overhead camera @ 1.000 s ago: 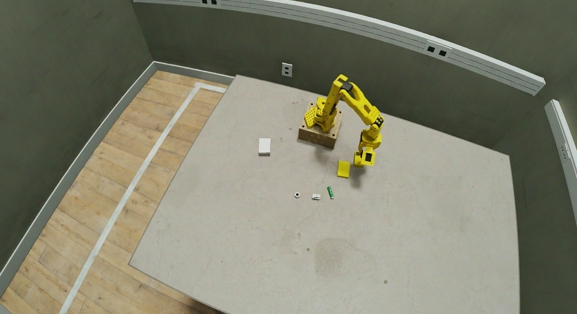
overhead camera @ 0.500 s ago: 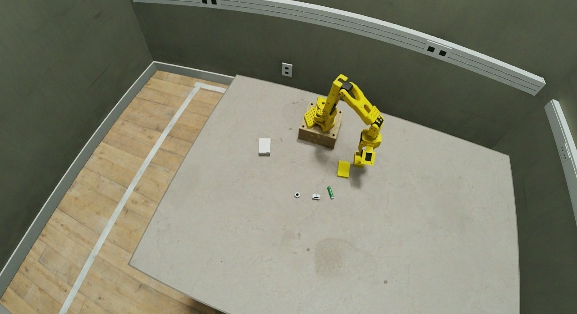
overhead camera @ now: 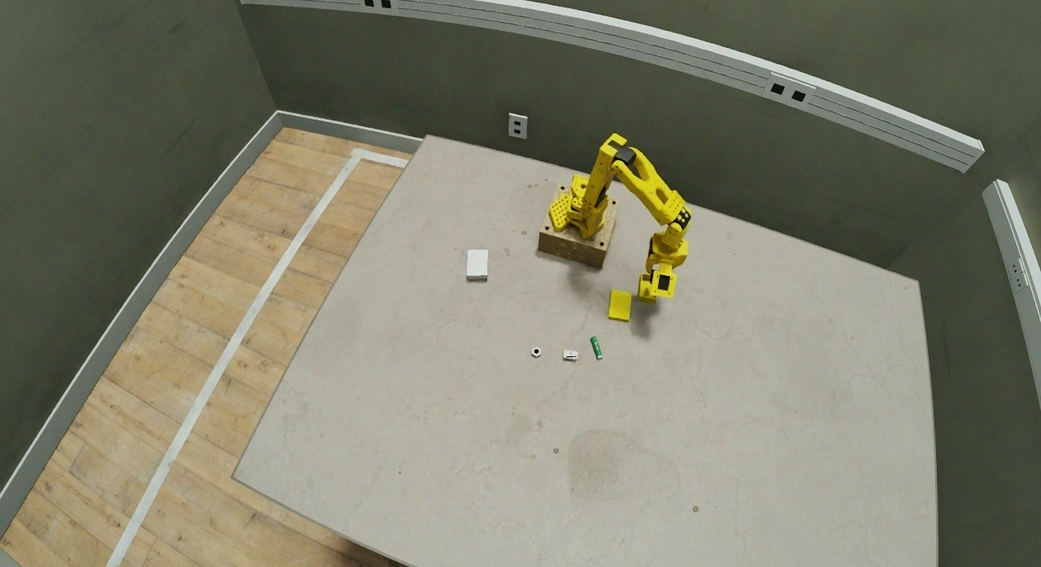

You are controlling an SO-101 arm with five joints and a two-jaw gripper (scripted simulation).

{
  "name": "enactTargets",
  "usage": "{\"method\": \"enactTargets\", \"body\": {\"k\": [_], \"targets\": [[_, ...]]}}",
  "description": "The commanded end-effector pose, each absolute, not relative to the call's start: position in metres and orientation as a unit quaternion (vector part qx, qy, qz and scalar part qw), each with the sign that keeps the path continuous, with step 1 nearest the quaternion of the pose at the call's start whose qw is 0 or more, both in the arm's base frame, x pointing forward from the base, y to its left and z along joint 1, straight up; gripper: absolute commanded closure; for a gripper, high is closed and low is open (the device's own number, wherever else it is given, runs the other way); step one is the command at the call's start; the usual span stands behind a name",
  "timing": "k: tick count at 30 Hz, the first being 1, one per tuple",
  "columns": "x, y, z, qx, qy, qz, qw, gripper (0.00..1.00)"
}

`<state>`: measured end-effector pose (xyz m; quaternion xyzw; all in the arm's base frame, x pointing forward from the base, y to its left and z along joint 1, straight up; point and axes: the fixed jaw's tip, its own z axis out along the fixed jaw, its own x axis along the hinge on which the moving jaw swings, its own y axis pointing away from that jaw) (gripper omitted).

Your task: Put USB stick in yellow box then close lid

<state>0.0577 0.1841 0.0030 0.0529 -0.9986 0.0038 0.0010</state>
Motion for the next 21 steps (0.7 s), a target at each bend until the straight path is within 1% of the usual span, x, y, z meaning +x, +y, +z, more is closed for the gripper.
{"method": "enactTargets", "body": {"k": [1,21], "targets": [[0.0561,0.1843,0.0046,0.051,-0.999,-0.003,-0.001,0.92],[0.0551,0.1829,0.0043,0.051,-0.999,-0.003,-0.001,0.92]]}}
